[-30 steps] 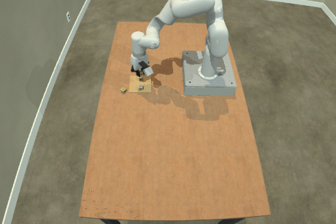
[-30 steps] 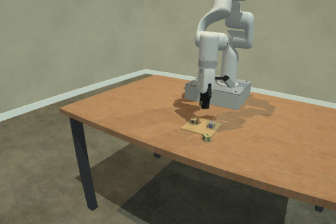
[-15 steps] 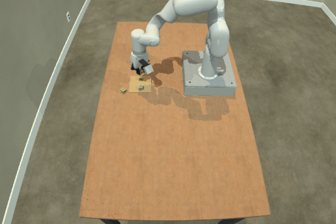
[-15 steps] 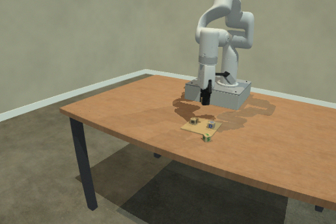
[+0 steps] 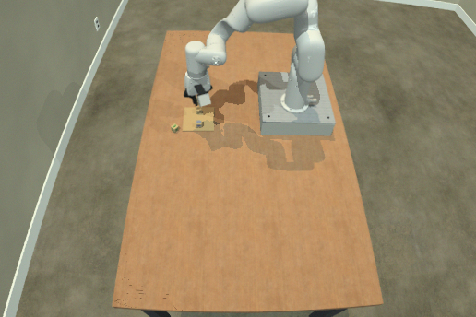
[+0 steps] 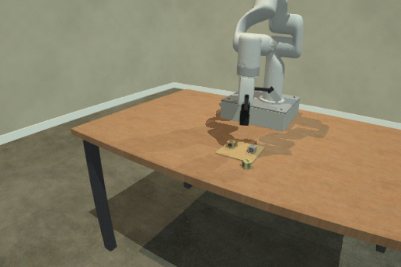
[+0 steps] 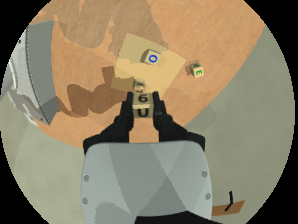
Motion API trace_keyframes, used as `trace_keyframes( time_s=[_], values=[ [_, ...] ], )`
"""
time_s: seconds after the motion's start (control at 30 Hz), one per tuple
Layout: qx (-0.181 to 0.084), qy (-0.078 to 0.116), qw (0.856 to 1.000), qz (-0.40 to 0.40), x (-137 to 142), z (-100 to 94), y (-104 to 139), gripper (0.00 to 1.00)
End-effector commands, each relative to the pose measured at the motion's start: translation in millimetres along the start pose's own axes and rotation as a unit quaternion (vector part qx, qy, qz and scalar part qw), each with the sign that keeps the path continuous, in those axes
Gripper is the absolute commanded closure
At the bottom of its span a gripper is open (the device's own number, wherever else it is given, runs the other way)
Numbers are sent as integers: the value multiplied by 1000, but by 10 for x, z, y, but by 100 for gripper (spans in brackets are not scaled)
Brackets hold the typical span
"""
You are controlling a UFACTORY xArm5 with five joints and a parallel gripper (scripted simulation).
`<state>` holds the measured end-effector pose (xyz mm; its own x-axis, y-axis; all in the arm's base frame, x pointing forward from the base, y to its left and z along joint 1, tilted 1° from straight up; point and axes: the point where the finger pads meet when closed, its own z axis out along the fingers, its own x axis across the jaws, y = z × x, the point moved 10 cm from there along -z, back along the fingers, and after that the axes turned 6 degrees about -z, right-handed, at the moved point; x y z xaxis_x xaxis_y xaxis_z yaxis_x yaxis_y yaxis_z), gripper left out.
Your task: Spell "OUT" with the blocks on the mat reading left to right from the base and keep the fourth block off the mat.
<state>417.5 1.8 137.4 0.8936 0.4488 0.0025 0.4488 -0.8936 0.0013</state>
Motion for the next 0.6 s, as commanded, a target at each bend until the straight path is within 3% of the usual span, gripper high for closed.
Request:
trace_keyframes(
  time_s=[0.0, 0.4, 0.43, 0.57],
  values=[
    [-1, 2, 998, 69, 12, -12, 6, 79],
    [0, 2, 978, 209, 20, -14, 11, 79],
    [0, 2, 969, 248, 22, -14, 13, 79],
    [0, 2, 957, 289, 24, -14, 14, 79]
  ],
)
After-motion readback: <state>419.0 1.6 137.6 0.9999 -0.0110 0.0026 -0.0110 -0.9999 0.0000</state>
